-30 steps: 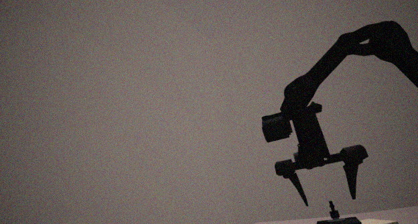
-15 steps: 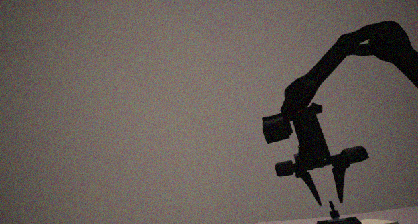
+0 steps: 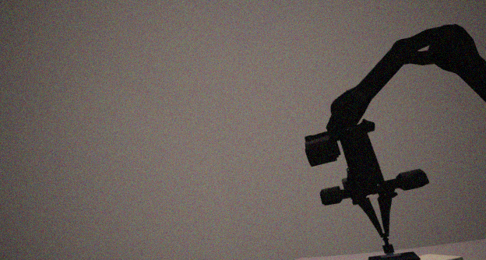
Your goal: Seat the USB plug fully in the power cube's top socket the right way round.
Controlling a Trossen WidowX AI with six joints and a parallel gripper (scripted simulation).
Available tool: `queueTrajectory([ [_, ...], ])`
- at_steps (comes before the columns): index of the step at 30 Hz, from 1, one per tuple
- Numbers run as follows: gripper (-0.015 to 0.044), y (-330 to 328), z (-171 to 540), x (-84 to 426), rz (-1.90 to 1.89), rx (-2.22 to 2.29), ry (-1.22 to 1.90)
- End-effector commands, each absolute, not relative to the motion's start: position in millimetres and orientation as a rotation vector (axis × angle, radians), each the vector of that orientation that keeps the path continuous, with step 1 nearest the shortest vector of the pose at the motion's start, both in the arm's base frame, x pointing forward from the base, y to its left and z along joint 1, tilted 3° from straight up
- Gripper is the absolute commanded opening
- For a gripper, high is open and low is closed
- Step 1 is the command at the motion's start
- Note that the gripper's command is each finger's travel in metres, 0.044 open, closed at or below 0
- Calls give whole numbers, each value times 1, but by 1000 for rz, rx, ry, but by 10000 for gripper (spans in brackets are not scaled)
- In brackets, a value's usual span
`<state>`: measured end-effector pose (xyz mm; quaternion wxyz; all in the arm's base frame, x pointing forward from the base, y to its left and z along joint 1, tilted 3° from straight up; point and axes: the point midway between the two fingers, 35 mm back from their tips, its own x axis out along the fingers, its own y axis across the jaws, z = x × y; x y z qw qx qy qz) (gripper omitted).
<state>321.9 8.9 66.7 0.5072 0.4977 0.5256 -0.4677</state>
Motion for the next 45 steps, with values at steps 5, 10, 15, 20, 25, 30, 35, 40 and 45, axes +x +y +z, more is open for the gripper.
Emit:
queueTrajectory([
  [5, 0, 9, 67, 322, -1126, 1201, 1266],
  [10, 0, 9, 68, 322, -1128, 1200, 1267],
  [15, 0, 9, 71, 322, -1128, 1200, 1267],
  [20, 0, 8, 74, 322, -1128, 1200, 1267],
  [25, 0, 8, 78, 322, -1128, 1200, 1267],
  [30, 0, 8, 81, 322, -1128, 1200, 1267],
  [35, 0, 8, 84, 322, -1128, 1200, 1267],
  [40, 0, 8, 88, 322, -1128, 1200, 1267],
  [45, 0, 8, 91, 322, -1128, 1200, 1267],
])
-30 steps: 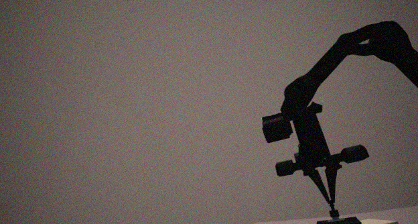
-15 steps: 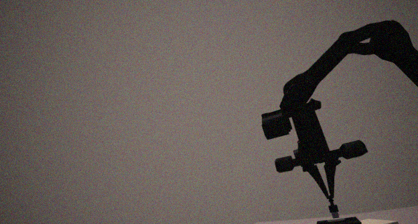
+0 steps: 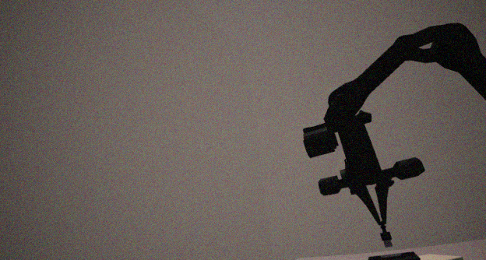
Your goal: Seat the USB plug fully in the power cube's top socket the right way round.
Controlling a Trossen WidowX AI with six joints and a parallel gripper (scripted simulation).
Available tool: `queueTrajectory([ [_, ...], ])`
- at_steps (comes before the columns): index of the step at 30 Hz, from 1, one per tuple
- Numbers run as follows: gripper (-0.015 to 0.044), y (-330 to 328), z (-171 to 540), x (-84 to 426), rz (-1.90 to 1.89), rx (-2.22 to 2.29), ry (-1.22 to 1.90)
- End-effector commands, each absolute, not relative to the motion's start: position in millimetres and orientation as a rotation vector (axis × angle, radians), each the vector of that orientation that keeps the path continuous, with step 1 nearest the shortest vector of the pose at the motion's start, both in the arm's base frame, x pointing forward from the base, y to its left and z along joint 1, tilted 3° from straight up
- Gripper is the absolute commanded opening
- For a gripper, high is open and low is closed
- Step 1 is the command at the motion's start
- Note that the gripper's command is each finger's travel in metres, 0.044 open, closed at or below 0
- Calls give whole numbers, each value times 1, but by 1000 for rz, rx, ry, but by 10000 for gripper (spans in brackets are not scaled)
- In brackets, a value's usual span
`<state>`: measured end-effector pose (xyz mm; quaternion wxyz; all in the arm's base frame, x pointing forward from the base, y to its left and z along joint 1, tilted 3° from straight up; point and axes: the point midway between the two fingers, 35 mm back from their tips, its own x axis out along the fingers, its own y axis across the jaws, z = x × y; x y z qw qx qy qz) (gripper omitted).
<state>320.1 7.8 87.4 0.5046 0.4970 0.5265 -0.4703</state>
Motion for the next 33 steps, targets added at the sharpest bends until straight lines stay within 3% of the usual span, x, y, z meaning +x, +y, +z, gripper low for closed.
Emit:
queueTrajectory([
  [1, 0, 8, 92, 322, -1128, 1200, 1267],
  [15, 0, 7, 95, 321, -1098, 1166, 1288],
  [33, 0, 7, 94, 320, -743, 816, 1447],
])
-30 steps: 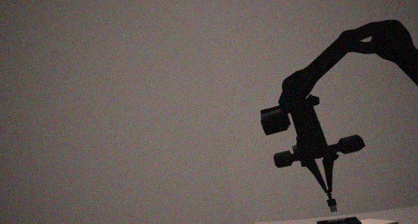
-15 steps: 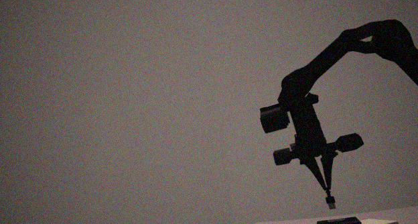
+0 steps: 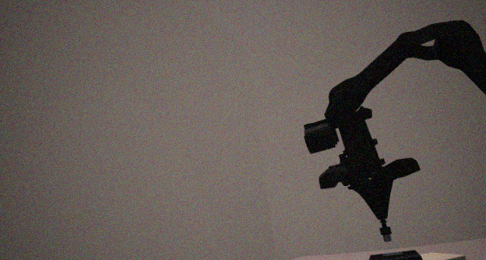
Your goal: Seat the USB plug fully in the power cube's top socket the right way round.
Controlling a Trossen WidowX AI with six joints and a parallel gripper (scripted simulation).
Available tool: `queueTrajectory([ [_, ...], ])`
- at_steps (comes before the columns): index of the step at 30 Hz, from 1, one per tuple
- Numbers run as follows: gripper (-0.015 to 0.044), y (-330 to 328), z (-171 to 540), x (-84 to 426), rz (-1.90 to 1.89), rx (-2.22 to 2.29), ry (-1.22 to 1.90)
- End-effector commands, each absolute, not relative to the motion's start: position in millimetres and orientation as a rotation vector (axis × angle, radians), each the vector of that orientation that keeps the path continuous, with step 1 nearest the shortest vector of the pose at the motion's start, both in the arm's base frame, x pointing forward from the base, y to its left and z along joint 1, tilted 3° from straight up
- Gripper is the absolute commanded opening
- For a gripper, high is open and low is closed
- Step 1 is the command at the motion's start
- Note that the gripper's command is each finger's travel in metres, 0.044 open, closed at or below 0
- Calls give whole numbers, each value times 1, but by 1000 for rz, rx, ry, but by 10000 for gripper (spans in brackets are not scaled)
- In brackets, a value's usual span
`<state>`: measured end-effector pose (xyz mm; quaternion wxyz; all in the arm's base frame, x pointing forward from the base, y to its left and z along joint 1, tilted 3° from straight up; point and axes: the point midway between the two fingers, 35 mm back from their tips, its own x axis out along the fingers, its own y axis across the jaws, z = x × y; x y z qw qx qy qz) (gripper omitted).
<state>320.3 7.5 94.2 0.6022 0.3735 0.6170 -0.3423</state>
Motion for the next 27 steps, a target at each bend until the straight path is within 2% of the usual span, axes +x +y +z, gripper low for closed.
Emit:
queueTrajectory([
  [1, 0, 7, 94, 320, -723, 796, 1454],
  [27, 0, 7, 94, 320, -190, 267, 1562],
])
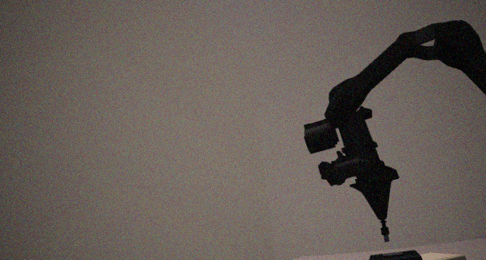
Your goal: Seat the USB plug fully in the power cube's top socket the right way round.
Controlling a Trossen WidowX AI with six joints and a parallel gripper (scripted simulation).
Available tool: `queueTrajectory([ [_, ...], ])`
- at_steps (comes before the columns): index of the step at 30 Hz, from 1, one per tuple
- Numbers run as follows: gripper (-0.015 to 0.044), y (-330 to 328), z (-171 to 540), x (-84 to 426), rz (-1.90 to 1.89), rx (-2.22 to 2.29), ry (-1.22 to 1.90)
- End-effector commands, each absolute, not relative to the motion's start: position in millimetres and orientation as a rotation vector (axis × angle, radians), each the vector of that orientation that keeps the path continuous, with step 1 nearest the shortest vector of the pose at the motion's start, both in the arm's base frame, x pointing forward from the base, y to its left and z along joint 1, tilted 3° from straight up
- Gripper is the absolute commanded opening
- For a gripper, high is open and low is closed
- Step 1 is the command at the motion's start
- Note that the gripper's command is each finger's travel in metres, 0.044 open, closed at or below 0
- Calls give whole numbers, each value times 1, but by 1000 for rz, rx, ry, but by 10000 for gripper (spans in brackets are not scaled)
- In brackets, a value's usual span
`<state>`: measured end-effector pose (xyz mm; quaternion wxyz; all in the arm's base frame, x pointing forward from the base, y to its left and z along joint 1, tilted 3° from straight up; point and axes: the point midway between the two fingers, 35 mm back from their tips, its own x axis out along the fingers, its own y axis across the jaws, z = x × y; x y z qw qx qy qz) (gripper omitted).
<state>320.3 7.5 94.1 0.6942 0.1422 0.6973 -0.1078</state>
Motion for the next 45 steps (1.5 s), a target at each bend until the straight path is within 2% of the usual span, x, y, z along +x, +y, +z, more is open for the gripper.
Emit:
queueTrajectory([
  [1, 0, 7, 94, 320, -169, 246, 1563],
  [45, 0, 7, 94, 320, 724, -656, 1433],
])
